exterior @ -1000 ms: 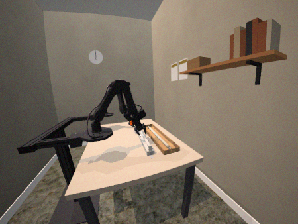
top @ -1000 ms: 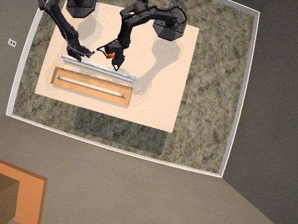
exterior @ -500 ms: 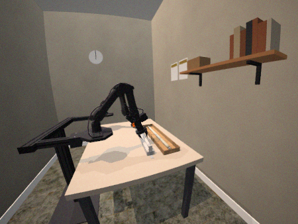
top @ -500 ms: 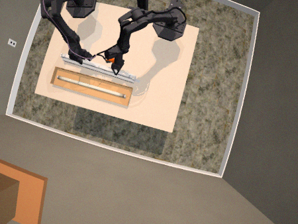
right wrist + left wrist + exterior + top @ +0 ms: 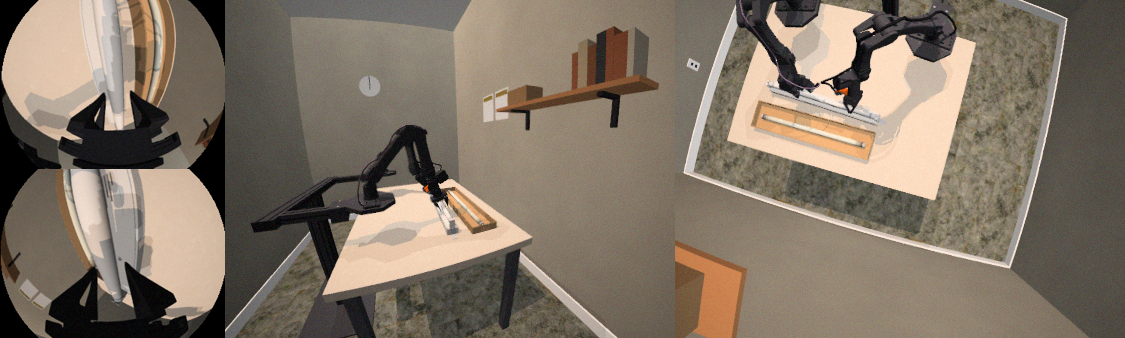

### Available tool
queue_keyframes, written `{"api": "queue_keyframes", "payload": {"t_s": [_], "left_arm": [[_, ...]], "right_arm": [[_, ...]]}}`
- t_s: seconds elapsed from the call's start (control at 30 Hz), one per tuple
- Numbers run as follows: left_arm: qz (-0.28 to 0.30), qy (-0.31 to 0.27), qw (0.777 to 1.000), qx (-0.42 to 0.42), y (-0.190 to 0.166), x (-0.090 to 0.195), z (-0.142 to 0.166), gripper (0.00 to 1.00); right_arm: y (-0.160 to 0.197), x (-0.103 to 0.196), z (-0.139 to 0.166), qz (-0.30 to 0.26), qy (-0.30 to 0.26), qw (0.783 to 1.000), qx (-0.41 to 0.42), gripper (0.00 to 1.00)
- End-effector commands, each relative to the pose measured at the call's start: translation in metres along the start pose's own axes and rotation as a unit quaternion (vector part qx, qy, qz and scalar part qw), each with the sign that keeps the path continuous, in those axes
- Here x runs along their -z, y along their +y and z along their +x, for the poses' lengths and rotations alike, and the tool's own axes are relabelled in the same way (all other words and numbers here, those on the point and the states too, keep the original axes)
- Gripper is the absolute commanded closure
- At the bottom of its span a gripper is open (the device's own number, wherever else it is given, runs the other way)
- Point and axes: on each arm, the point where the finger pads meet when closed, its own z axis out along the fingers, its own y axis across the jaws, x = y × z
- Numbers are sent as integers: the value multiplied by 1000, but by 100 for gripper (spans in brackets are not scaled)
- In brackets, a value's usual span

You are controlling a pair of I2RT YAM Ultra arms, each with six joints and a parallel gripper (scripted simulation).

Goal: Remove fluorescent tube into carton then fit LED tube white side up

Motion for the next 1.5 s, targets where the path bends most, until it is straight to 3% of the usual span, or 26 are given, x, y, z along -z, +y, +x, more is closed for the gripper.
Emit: {"api": "queue_keyframes", "payload": {"t_s": [0.0, 0.17, 0.2, 0.73, 0.77, 0.9, 1.47], "left_arm": [[-25, -13, 999, 19, 28, 6, -8, 51], [-8, -5, 1000, 10, 15, 3, 1, 51], [-7, -3, 1000, 11, 15, 3, 1, 89], [-9, -3, 1000, 8, 13, 5, -2, 89], [-9, -3, 1000, 8, 13, 5, -2, 89], [-8, -5, 1000, 8, 13, 5, -3, 89], [-9, -10, 1000, 12, 16, 5, -5, 89]], "right_arm": [[-15, 8, -3, 21, -12, 1000, -6, 51], [-15, 8, 1, 22, -10, 1000, -8, 51], [-13, 9, -2, 20, -12, 1000, -5, 51], [-10, 8, -2, 14, -10, 1000, -4, 51], [-10, 8, -2, 14, -10, 1000, -4, 89], [-26, 10, -4, 34, -11, 999, -12, 89], [-26, 10, -5, 29, -12, 999, -12, 89]]}}
